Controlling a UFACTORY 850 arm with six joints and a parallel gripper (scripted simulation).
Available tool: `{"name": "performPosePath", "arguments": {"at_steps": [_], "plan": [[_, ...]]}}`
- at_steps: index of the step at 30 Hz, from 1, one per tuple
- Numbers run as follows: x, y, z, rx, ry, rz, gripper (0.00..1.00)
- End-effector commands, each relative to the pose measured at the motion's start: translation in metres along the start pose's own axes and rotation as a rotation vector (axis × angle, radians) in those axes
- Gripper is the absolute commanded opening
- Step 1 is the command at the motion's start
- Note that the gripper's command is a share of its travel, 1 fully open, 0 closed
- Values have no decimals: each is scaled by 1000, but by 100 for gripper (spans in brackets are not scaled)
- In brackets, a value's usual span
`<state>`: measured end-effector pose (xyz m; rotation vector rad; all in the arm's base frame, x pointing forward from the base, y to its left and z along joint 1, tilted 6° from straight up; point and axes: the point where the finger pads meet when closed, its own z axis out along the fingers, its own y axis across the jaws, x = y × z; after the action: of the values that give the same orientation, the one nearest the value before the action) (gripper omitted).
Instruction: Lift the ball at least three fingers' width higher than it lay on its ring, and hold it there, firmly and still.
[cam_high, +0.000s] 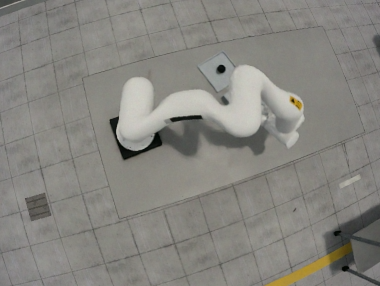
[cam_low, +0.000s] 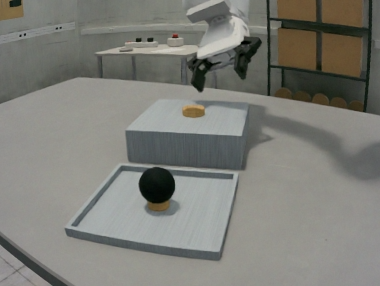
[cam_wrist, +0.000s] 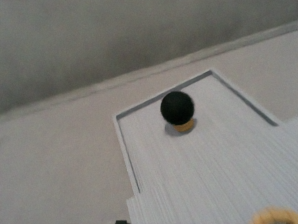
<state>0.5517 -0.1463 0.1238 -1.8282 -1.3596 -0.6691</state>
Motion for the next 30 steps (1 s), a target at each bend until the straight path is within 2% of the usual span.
{"name": "performPosePath", "arguments": {"at_steps": [1,3,4,11,18,20,21,25,30], "plan": [[43,-8,54,-66,-249,-112,100],[43,-8,54,-66,-249,-112,100],[61,-13,77,-75,-345,-162,100],[99,-23,128,-103,-557,-272,100],[143,-29,182,-162,-773,-380,100],[143,-29,182,-162,-773,-380,100],[151,-30,194,-191,-860,-415,100],[152,-30,194,-216,-950,-438,100],[152,-30,194,-216,-950,-438,100]]}}
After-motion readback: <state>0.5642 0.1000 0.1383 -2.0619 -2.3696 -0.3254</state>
